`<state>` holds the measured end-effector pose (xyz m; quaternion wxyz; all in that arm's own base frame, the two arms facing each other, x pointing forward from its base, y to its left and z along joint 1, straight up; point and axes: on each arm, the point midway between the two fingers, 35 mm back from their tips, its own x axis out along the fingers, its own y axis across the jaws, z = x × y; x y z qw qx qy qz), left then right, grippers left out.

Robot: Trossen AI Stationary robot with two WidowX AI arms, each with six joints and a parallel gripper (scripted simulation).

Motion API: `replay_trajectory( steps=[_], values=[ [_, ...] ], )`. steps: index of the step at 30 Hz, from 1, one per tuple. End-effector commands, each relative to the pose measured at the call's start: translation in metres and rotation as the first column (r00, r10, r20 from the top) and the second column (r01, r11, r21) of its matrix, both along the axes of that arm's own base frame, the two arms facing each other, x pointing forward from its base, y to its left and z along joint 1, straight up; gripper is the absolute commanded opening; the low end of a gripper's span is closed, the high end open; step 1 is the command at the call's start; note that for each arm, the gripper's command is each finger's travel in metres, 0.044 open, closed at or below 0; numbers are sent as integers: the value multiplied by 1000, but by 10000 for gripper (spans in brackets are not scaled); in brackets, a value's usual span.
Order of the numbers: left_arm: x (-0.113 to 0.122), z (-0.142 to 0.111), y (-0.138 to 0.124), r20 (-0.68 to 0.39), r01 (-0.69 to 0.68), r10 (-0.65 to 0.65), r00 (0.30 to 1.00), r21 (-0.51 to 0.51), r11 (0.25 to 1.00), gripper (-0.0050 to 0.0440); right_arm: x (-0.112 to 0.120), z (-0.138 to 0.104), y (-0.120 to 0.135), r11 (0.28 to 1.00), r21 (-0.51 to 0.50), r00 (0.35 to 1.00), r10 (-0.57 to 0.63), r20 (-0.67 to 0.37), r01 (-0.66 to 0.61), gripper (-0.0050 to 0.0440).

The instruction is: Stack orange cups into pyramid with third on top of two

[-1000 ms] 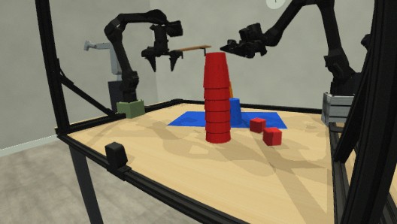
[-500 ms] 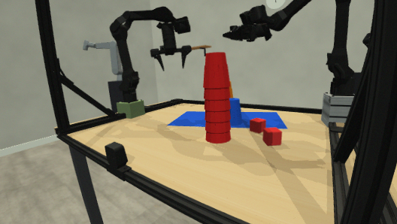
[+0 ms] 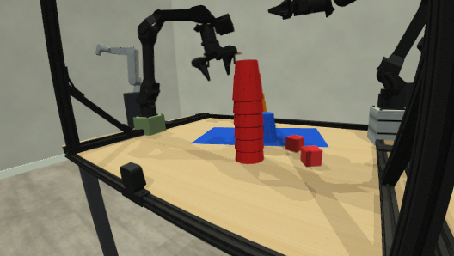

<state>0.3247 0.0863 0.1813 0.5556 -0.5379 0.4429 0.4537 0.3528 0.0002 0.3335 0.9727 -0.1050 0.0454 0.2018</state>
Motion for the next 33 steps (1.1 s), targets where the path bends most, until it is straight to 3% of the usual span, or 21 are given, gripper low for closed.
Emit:
replay_trajectory(
  steps=[1, 6, 12, 14, 20, 24, 28, 33],
  values=[
    [30, -6, 4, 12, 224, -225, 974, 59, 973, 440, -31, 20, 9, 997, 28, 997, -73, 8, 73, 0],
    [58, -10, 7, 10, 450, -455, 890, 132, 883, 440, -65, 35, 13, 987, 60, 988, -151, 16, 150, 0],
    [90, -17, 10, -24, 677, -690, 723, 221, 702, 440, -109, 46, 14, 966, 107, 970, -241, 27, 237, 0],
    [90, -17, 10, -24, 677, -690, 723, 221, 702, 440, -109, 46, 14, 966, 107, 970, -241, 27, 237, 0],
    [125, -26, 12, -105, 857, -880, 464, 307, 415, 440, -160, 50, 8, 929, 172, 940, -338, 39, 327, 0],
    [140, -30, 13, -148, 899, -926, 346, 334, 282, 440, -182, 49, 3, 910, 203, 925, -378, 44, 363, 0],
    [147, -33, 13, -172, 913, -942, 287, 345, 216, 440, -193, 48, 0, 899, 219, 916, -398, 46, 379, 0],
    [149, -33, 13, -177, 916, -945, 274, 347, 201, 440, -195, 47, 0, 897, 222, 915, -402, 46, 383, 0]
  ],
)
